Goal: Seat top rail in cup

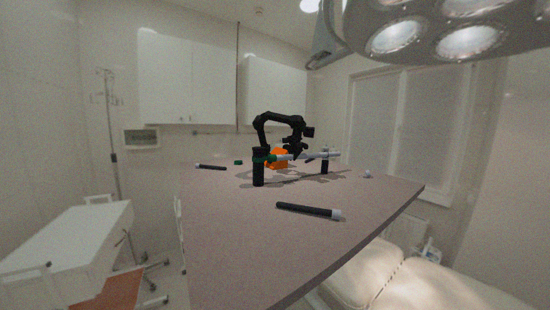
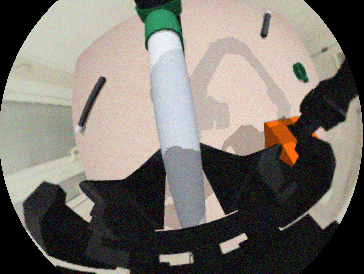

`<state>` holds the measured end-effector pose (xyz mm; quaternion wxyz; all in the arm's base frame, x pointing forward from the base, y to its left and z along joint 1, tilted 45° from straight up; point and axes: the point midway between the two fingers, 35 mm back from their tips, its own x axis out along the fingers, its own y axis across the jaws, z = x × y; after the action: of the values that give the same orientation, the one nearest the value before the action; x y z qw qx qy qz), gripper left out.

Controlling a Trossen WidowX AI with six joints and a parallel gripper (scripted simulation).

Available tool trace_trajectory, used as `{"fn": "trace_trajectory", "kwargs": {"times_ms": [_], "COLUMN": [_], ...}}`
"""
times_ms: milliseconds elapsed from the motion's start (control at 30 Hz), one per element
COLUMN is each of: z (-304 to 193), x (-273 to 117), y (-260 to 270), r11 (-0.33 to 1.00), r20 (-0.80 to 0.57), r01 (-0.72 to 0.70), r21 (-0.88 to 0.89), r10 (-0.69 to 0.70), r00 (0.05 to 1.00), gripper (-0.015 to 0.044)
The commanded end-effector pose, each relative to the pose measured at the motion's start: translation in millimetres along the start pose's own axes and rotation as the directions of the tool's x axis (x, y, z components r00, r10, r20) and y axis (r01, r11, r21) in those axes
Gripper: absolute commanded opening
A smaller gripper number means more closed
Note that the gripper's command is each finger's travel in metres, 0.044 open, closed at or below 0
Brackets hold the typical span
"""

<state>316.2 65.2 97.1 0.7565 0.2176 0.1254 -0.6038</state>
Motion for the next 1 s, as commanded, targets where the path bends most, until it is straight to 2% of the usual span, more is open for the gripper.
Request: {"fn": "trace_trajectory", "kwargs": {"times_ms": [0, 967], "z": [0, 11], "x": [-1, 0], "y": [0, 1], "r11": [1.000, 1.000], "r20": [0.002, 0.002], "r01": [-0.005, -0.005], "r21": [0.000, 0.000], "r10": [0.005, 0.005], "r00": [1.000, 1.000], "gripper": [0.0000, 0.0000]}}
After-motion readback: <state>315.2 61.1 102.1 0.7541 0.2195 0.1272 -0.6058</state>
